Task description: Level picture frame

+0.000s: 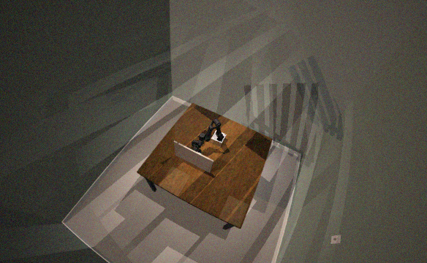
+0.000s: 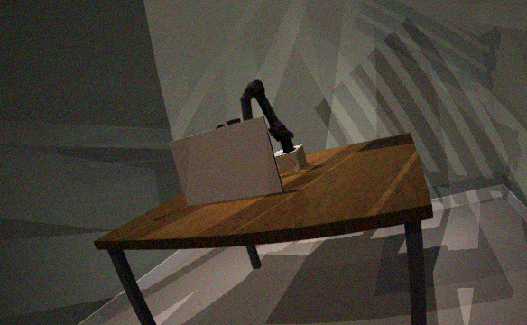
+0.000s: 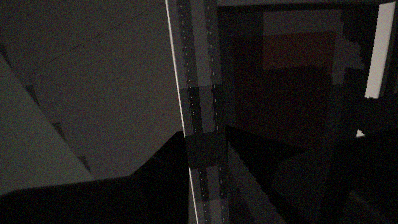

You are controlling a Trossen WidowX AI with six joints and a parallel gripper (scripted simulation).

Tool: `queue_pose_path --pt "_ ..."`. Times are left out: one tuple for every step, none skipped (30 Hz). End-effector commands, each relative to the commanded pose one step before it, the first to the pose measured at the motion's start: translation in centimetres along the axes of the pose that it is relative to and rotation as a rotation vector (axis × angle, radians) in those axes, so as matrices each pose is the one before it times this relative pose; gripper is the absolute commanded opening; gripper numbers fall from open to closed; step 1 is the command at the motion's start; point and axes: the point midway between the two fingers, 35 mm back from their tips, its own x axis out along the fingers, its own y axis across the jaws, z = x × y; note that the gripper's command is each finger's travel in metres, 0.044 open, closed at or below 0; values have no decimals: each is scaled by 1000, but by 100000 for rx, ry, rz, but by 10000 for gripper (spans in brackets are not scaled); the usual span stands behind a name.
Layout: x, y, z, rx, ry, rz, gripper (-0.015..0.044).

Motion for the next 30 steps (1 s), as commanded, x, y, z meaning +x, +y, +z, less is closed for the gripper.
queue_pose_path --pt "19 124 -10 -768 60 698 0" --pt "0 -32 -3 1 0 0 0" --pt "0 -33 -3 1 0 0 0" --pt "0 -34 -3 1 0 0 0" --pt "0 -34 -3 1 0 0 0" --pt "0 -34 -3 1 0 0 0" --pt "0 -34 -3 1 0 0 0" --pt "0 -34 -3 1 0 0 0" --pt "0 -34 -3 1 0 0 0" --pt "0 -34 -4 1 0 0 0" --pt "0 -34 -4 1 0 0 0" --pt "0 -34 -4 1 0 0 0" --pt "0 -34 -4 1 0 0 0" --pt "0 -34 -4 1 0 0 0" --pt "0 -33 -4 1 0 0 0" --pt "0 -33 -4 1 0 0 0" --pt "0 -33 -4 1 0 0 0" --pt "0 -33 -4 1 0 0 0" --pt "0 -33 -4 1 0 0 0" --pt "-1 -33 -4 1 0 0 0" --pt "8 -3 -2 299 143 -265 0" --pt "8 -3 -3 300 143 -265 0" --pt "0 0 0 0 0 0 0" --pt "0 0 0 0 0 0 0" --pt "0 0 0 0 0 0 0" --pt "0 0 0 0 0 0 0" --pt "0 0 0 0 0 0 0" --pt "0 0 0 0 0 0 0" --pt "0 0 0 0 0 0 0" --pt "0 -20 -1 -103 -2 -16 0"
